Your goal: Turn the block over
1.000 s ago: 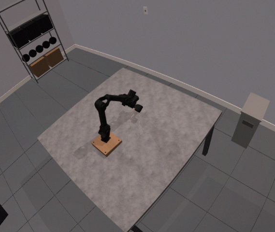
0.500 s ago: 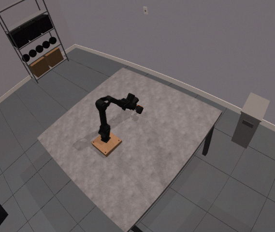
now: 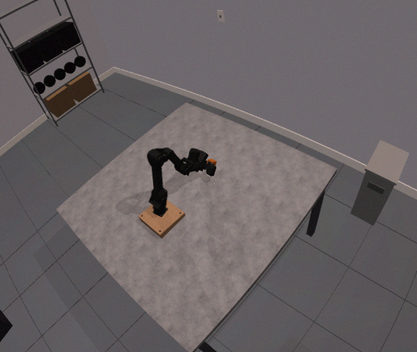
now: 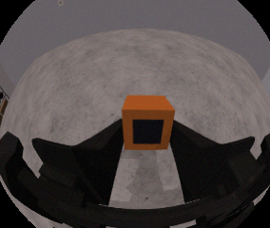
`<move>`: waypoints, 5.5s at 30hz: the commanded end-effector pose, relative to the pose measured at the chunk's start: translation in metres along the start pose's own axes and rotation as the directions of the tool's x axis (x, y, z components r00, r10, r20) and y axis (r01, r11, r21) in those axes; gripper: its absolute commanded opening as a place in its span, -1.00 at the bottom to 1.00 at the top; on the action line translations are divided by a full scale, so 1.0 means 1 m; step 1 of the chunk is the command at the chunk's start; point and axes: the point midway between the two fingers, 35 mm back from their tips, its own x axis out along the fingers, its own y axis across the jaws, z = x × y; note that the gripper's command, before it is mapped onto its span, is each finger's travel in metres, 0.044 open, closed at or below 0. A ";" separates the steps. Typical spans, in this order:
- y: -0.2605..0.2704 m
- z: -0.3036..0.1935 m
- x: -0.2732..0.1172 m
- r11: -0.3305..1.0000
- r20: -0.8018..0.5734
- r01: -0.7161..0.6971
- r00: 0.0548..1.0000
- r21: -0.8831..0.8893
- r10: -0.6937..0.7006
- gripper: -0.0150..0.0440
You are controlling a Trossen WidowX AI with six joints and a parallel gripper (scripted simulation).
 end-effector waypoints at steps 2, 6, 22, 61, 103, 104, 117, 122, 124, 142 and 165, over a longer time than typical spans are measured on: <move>-0.001 -0.008 -0.005 1.000 0.063 0.004 0.998 -0.017 -0.003 -0.49; -0.001 -0.009 -0.009 1.000 0.101 0.008 0.995 -0.023 -0.005 -0.49; -0.001 -0.008 -0.010 1.000 0.124 0.008 0.992 -0.023 -0.005 -0.49; -0.001 -0.008 -0.010 1.000 0.124 0.008 0.992 -0.023 -0.005 1.00; 0.000 0.039 -0.068 1.000 -0.406 0.008 0.914 -0.022 -0.016 1.00; 0.000 0.039 -0.068 1.000 -0.406 0.008 0.914 -0.022 -0.016 1.00; 0.002 0.070 -0.050 1.000 -0.692 0.006 0.721 -0.022 -0.019 1.00; 0.002 0.077 -0.049 1.000 -0.790 0.007 0.612 -0.022 -0.022 1.00; 0.002 0.078 -0.049 1.000 -0.803 0.008 0.596 -0.022 -0.022 1.00; 0.000 0.038 -0.020 1.000 -0.803 0.008 0.596 -0.022 -0.022 1.00; -0.001 0.013 -0.002 1.000 -0.803 0.008 0.596 -0.022 -0.023 1.00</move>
